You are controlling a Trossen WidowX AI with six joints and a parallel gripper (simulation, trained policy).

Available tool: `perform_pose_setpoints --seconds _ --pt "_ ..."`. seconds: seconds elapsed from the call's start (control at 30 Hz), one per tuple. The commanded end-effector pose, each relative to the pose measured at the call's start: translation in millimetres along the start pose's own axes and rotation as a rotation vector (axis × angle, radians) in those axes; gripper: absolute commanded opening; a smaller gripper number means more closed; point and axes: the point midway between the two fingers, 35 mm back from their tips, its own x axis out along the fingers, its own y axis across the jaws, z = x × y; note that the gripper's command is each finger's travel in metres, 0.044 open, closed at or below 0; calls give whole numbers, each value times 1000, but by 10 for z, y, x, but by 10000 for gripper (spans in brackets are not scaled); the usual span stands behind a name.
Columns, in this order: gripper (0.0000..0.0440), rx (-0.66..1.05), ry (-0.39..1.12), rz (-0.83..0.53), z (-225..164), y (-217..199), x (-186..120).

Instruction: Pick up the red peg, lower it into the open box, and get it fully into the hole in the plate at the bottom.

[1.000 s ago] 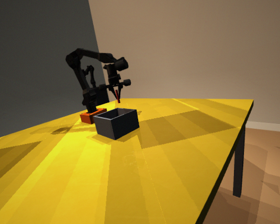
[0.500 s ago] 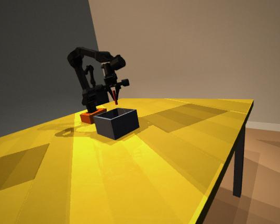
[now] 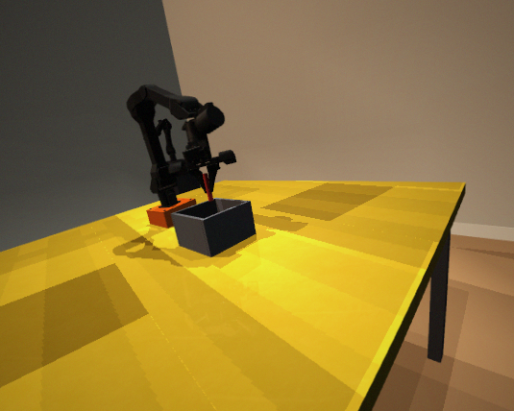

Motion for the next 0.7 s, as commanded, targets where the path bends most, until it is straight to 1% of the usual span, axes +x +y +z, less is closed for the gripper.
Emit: perform_pose_setpoints --seconds 0.0,0.4,0.47,0.63,0.67 --pt "4 15 6 7 100 8 67" --pt "4 36 56 -10 188 -12 423" --pt "30 29 65 -18 180 -21 491" --pt "136 1 84 -35 180 -44 606" --pt "143 -8 91 -44 178 -55 627"
